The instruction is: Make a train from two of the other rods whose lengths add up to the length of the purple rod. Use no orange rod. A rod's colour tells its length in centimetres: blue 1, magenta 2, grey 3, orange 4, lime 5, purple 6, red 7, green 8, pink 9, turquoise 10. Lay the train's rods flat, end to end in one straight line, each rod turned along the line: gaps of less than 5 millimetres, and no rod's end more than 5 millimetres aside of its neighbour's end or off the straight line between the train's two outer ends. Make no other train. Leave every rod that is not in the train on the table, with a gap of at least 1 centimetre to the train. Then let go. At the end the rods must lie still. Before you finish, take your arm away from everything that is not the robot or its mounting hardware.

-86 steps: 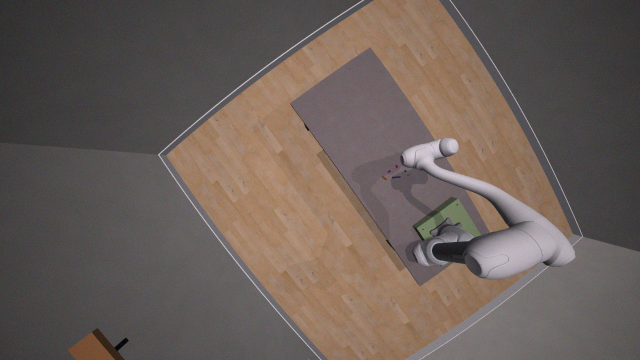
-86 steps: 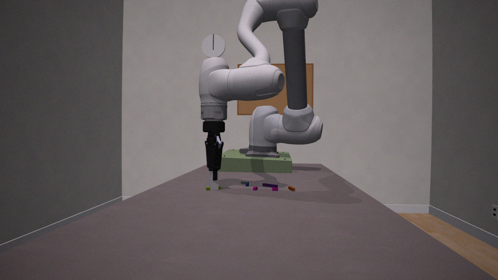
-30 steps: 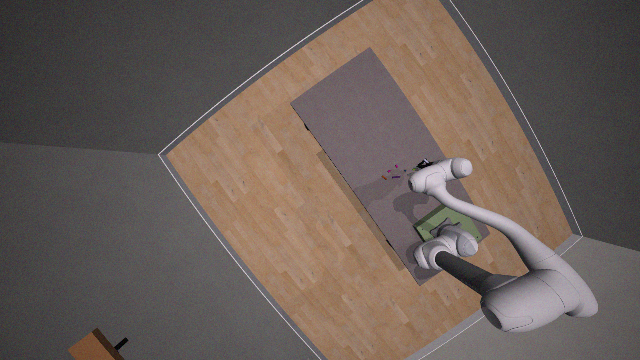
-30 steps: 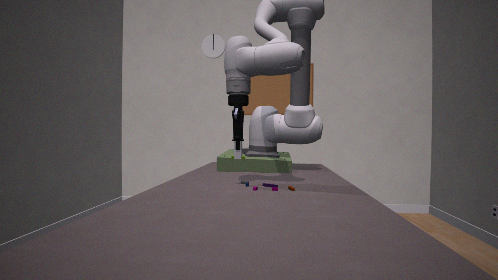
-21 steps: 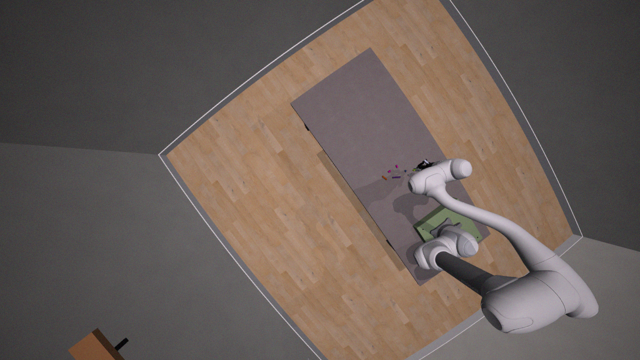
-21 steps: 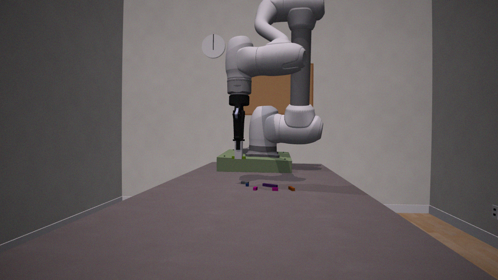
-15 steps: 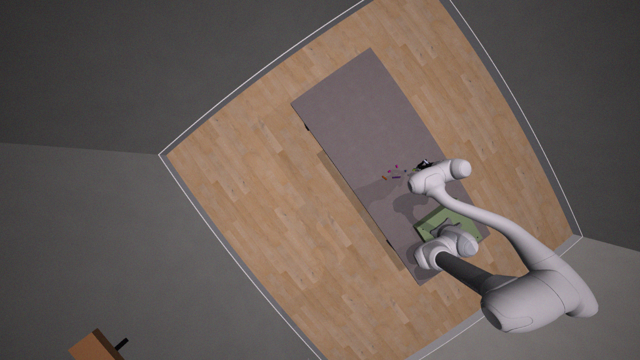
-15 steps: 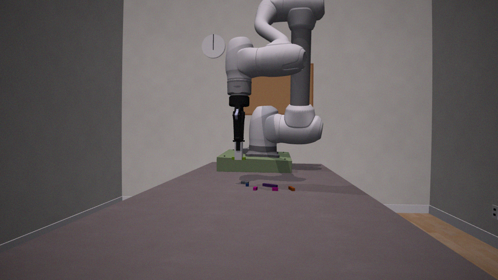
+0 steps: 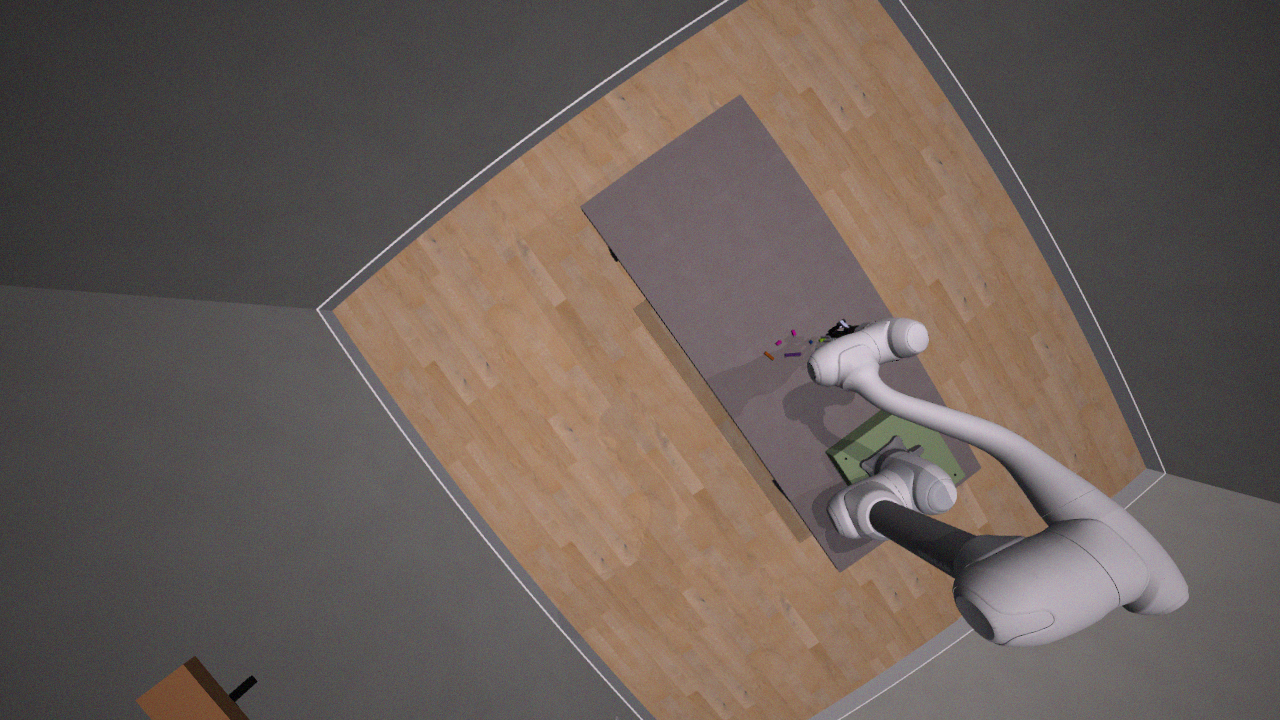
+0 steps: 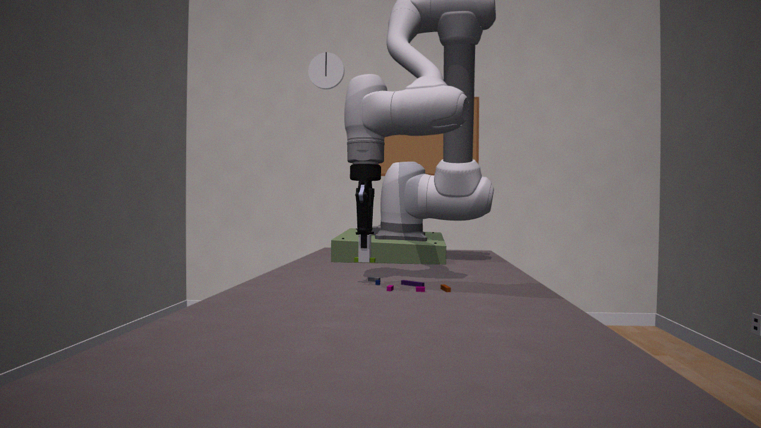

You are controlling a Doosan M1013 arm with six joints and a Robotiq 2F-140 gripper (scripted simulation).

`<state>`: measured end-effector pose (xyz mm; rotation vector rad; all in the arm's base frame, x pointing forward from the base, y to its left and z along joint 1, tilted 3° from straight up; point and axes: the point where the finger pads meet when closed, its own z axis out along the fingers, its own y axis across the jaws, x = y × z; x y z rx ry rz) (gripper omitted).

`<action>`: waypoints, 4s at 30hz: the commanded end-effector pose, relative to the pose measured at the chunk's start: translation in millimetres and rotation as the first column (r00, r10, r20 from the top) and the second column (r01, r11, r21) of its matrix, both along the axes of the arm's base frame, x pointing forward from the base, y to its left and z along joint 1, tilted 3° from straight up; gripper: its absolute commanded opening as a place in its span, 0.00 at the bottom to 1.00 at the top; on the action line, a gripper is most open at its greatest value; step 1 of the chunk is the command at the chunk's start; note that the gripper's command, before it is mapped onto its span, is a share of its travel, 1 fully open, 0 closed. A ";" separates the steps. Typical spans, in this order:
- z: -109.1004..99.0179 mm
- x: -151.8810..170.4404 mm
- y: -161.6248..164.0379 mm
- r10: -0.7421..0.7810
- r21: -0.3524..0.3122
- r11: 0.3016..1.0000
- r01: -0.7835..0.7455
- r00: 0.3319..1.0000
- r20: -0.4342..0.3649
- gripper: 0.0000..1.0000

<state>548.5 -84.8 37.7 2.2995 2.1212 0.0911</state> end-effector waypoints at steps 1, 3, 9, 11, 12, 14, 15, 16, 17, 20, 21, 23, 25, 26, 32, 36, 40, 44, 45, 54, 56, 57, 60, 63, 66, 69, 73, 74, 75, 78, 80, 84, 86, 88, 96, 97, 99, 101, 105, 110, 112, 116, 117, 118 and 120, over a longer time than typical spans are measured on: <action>-17.2 1.2 0.6 0.000 0.000 1.000 0.000 1.000 0.001 0.03; -24.6 1.6 0.9 0.000 0.000 1.000 0.000 1.000 0.001 0.03; -35.5 2.2 1.3 0.000 0.000 1.000 0.000 1.000 0.001 0.03; -38.9 2.4 1.4 0.000 0.000 1.000 0.000 1.000 0.001 0.03; -40.0 2.4 1.4 0.000 0.000 1.000 0.000 1.000 0.001 0.03; -41.3 2.5 1.5 0.000 0.000 1.000 0.000 1.000 0.001 0.03; -41.6 2.5 1.5 0.000 0.000 1.000 0.000 1.000 0.001 0.03; -41.7 2.5 1.5 0.000 0.000 1.000 0.000 1.000 0.001 0.03; -41.7 2.5 1.5 0.000 0.000 1.000 0.000 1.000 0.001 0.03; -41.7 2.5 1.5 0.000 0.000 1.000 0.000 1.000 0.001 0.03; -41.7 2.5 1.5 0.000 0.000 1.000 0.000 1.000 0.001 0.03; -41.7 2.5 1.5 0.000 0.000 1.000 0.000 1.000 0.001 0.03; -41.7 2.5 1.5 0.000 0.000 1.000 0.000 1.000 0.001 0.03; -41.7 2.5 1.5 0.000 0.000 1.000 0.000 1.000 0.001 0.03; -41.7 2.5 1.5 0.000 0.000 1.000 0.000 1.000 0.001 0.03; -41.7 2.5 1.5 0.000 0.000 1.000 0.000 1.000 0.001 0.03; -41.7 2.5 1.5 0.000 0.000 1.000 0.000 1.000 0.001 0.03; -41.7 2.5 1.5 0.000 0.000 1.000 0.000 1.000 0.001 0.03; -41.7 2.5 1.5 0.000 0.000 1.000 0.000 1.000 0.001 0.03; -41.9 2.5 1.5 0.000 0.000 1.000 0.000 1.000 0.001 0.03; -42.5 2.6 1.5 0.000 0.000 1.000 0.000 1.000 0.001 0.03; -43.0 2.6 1.6 0.000 0.000 1.000 0.000 1.000 0.001 0.03; -43.5 2.6 1.6 0.000 0.000 1.000 0.000 1.000 0.001 0.03; -45.9 2.7 1.6 0.000 0.000 1.000 0.000 1.000 0.001 0.03; -48.6 2.9 1.7 0.000 0.000 1.000 0.000 1.000 0.001 0.03; -51.1 3.0 1.8 0.000 0.000 1.000 0.000 1.000 0.001 0.03; -53.2 3.1 1.9 0.000 0.000 1.000 0.000 1.000 0.001 0.03; -53.4 3.1 1.9 0.000 0.000 1.000 0.000 1.000 0.001 0.03; -53.5 3.1 1.9 0.000 0.000 1.000 0.000 1.000 0.001 0.03; -53.6 3.1 1.9 0.000 0.000 1.000 0.000 1.000 0.001 0.03; -53.6 3.1 1.9 0.000 0.000 1.000 0.000 1.000 0.001 0.03; -53.6 3.1 1.9 0.000 0.000 1.000 0.000 1.000 0.001 0.03; -53.6 3.1 1.9 0.000 0.000 1.000 0.000 1.000 0.001 0.03; -53.6 3.1 1.9 0.000 0.000 1.000 0.000 1.000 0.001 0.03; -53.6 3.1 1.9 0.000 0.000 1.000 0.000 1.000 0.001 0.03; -53.6 3.1 1.9 0.000 0.000 1.000 0.000 1.000 0.001 0.03; -53.6 3.1 1.9 0.000 0.000 1.000 0.000 1.000 0.001 0.03; -53.6 3.1 1.9 0.000 0.000 1.000 0.000 1.000 0.001 0.03; -53.6 3.1 1.9 0.000 0.000 1.000 0.000 1.000 0.001 0.03; -53.6 3.1 1.9 0.000 0.000 1.000 0.000 1.000 0.001 0.03; -53.6 3.1 1.9 0.000 0.000 1.000 0.000 1.000 0.001 0.03; -53.6 3.1 1.9 0.000 0.000 1.000 0.000 1.000 0.001 0.05; -53.6 3.1 1.9 0.000 0.000 1.000 0.000 1.000 0.001 0.08; -53.6 3.1 1.9 0.000 0.000 1.000 0.000 1.000 0.001 0.08; -53.6 3.1 1.9 0.000 0.000 1.000 0.000 1.000 0.001 0.10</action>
